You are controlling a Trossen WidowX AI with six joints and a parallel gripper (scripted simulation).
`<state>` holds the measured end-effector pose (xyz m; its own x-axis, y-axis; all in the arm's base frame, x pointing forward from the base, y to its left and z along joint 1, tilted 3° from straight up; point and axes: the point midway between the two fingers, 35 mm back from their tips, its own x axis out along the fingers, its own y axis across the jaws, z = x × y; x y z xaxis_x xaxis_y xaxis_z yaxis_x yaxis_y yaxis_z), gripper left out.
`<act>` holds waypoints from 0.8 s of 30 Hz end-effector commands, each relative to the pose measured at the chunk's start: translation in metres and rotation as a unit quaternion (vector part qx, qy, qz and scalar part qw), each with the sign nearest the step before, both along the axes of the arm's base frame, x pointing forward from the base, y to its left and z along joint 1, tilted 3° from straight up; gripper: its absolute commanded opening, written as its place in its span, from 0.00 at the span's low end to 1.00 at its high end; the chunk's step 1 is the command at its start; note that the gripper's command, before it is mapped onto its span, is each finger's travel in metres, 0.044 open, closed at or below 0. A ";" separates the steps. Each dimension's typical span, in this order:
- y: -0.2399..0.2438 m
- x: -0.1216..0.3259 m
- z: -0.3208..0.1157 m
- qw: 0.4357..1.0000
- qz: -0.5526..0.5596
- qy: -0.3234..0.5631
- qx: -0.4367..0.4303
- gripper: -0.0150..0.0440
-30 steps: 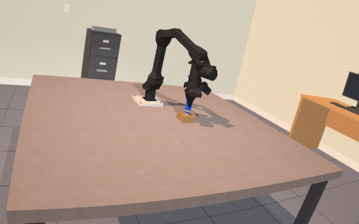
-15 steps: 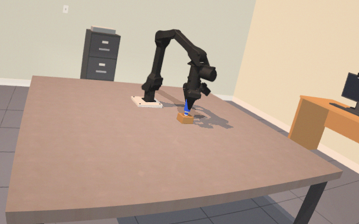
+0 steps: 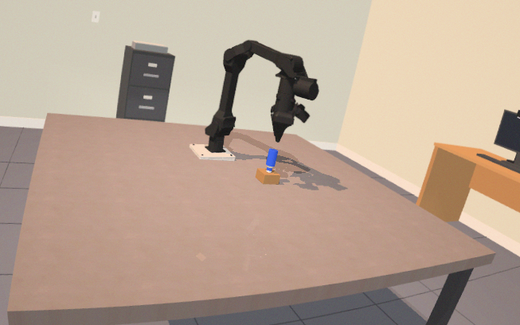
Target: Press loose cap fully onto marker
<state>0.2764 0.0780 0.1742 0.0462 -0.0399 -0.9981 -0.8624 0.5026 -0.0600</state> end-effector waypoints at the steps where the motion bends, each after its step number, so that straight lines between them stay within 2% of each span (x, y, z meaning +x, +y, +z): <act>1: 0.000 0.000 -0.001 0.992 -0.124 -0.001 0.004 0.78; 5: -0.001 0.000 -0.004 0.951 -0.310 -0.009 0.012 0.60; 9: -0.001 0.000 -0.007 0.875 -0.484 -0.016 0.020 0.42; 11: -0.001 0.000 -0.008 0.844 -0.536 -0.018 0.022 0.33; 13: -0.001 0.000 -0.008 0.839 -0.543 -0.018 0.022 0.25; 24: -0.001 0.000 -0.008 0.839 -0.543 -0.018 0.022 0.25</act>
